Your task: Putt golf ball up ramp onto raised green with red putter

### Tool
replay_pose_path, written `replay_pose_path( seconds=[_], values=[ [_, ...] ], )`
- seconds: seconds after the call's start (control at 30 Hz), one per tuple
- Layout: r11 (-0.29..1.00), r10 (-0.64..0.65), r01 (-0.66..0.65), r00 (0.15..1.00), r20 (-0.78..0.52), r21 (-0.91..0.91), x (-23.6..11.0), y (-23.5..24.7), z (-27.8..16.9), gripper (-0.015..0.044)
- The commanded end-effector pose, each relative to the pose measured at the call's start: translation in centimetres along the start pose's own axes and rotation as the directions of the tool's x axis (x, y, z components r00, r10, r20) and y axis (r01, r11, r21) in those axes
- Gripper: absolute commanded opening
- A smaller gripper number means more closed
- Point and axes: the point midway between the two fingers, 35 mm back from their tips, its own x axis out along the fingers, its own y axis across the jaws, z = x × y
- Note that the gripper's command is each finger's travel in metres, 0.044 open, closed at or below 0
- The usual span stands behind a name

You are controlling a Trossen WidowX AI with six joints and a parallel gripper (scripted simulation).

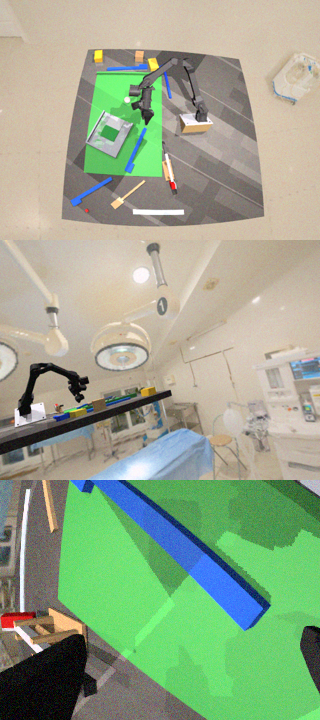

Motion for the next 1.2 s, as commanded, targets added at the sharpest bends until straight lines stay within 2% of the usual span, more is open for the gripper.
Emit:
replay_pose_path(
  seconds=[0.0,0.1,0.2,0.3,0.4,0.67,1.17],
  values=[
    [0.917,-0.089,0.029,0.987,-0.133,-0.398,3.4,5.1,-1.9,0.0440],
    [0.746,-0.184,0.009,0.964,-0.193,-0.665,5.5,8.5,-3.7,0.0440],
    [0.500,-0.296,-0.044,0.930,-0.218,-0.865,7.2,11.6,-5.8,0.0440],
    [0.205,-0.413,-0.128,0.888,-0.204,-0.970,8.6,14.2,-8.2,0.0440],
    [0.063,-0.466,-0.175,0.866,-0.183,-0.983,9.5,15.5,-9.2,0.0440],
    [0.053,-0.469,-0.178,0.864,-0.182,-0.983,9.6,15.5,-9.3,0.0440],
    [0.053,-0.471,-0.177,0.863,-0.181,-0.983,12.9,12.5,-10.0,0.0440]
  ],
)
